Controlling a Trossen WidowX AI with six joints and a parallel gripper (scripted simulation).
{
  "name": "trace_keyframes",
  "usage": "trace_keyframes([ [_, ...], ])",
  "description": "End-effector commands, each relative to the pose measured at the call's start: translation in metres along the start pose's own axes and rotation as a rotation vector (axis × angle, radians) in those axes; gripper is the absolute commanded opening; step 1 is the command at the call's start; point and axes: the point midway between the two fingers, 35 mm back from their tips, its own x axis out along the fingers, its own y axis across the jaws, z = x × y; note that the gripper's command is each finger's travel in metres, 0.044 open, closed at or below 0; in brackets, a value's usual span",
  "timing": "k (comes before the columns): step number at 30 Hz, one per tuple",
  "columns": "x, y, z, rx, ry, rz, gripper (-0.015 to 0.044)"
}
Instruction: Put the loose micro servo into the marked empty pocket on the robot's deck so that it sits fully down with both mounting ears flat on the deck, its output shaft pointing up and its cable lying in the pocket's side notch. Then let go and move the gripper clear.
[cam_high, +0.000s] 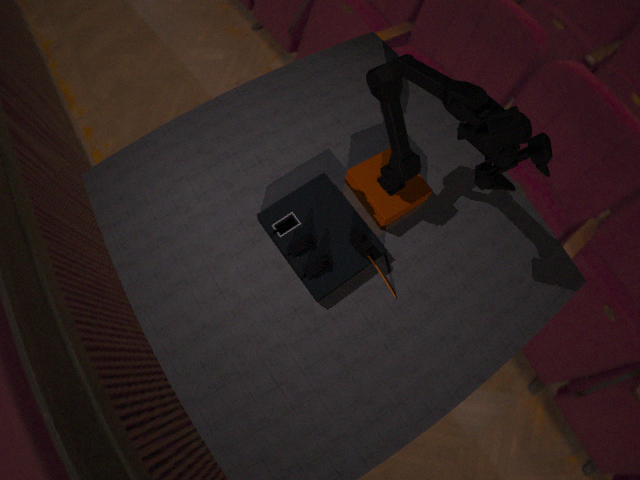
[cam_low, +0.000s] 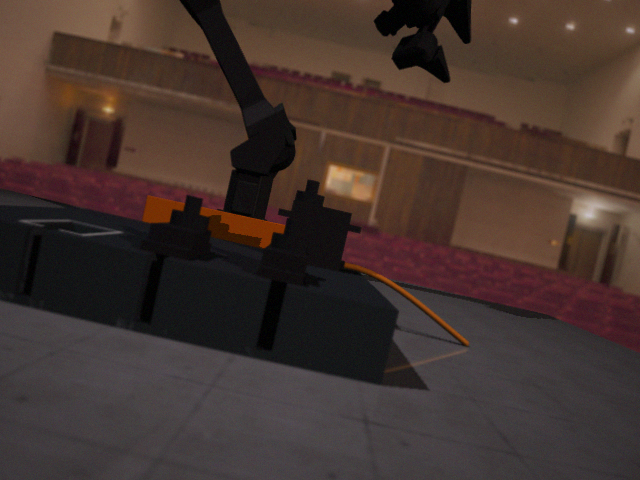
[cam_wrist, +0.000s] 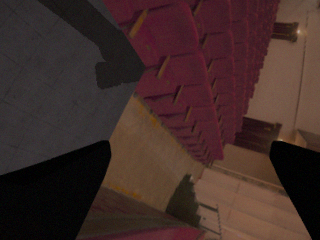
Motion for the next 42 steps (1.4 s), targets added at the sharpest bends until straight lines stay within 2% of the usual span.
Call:
trace_keyframes([
  [1,0.005,0.018,-0.023,0.115,0.069,0.065,0.0440],
  [20,-0.002,0.103,-0.103,0.610,0.369,0.288,0.0440],
  [42,-0.053,0.218,-0.152,1.216,0.739,0.499,0.0440],
])
